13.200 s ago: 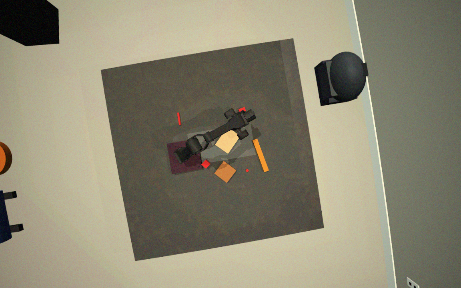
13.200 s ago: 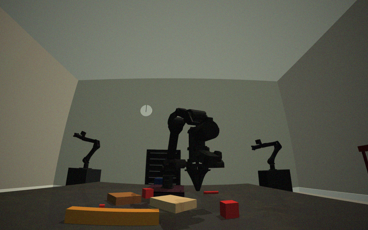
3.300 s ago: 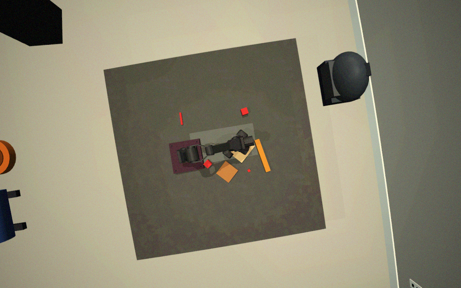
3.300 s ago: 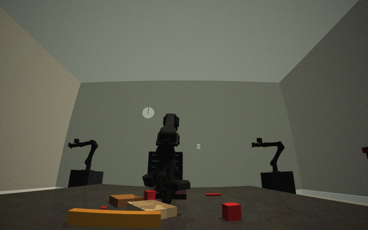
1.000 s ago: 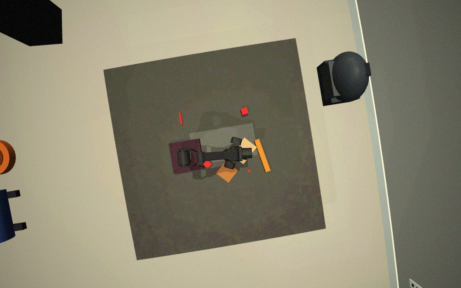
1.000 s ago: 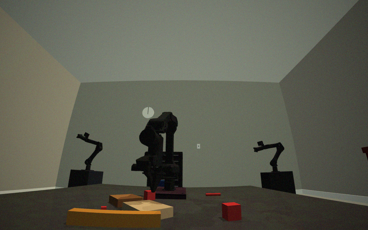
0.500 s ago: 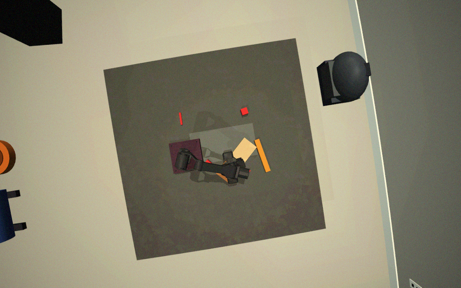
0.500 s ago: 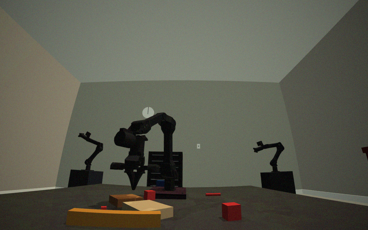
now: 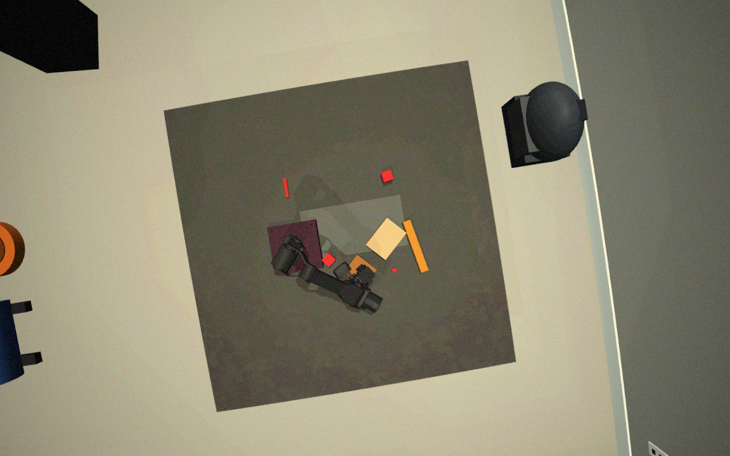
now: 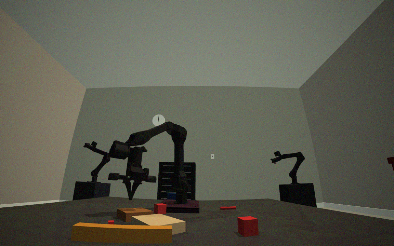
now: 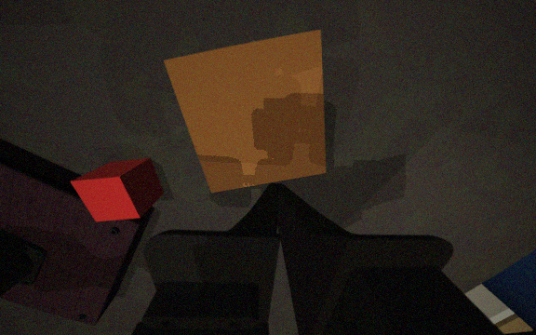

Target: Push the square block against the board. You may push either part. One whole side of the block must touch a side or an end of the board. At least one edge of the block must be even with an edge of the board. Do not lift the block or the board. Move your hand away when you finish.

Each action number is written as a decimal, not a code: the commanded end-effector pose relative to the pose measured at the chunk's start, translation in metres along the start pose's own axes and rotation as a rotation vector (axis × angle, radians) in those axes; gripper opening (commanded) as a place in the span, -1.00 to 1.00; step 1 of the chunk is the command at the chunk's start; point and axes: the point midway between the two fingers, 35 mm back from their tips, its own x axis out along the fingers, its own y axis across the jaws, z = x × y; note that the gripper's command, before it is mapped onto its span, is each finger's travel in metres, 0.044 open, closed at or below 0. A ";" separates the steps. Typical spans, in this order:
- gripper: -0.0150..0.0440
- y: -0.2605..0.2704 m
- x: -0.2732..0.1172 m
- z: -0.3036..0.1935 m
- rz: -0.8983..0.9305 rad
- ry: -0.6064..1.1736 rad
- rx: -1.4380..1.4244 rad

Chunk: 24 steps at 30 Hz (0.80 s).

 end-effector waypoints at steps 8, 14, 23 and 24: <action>-0.49 -0.005 0.000 -0.041 0.008 -0.004 -0.247; -0.49 -0.006 0.028 -0.041 0.008 -0.004 -0.247; -0.49 -0.004 0.055 -0.039 0.008 -0.004 -0.247; -0.49 -0.004 0.055 -0.038 0.008 -0.004 -0.247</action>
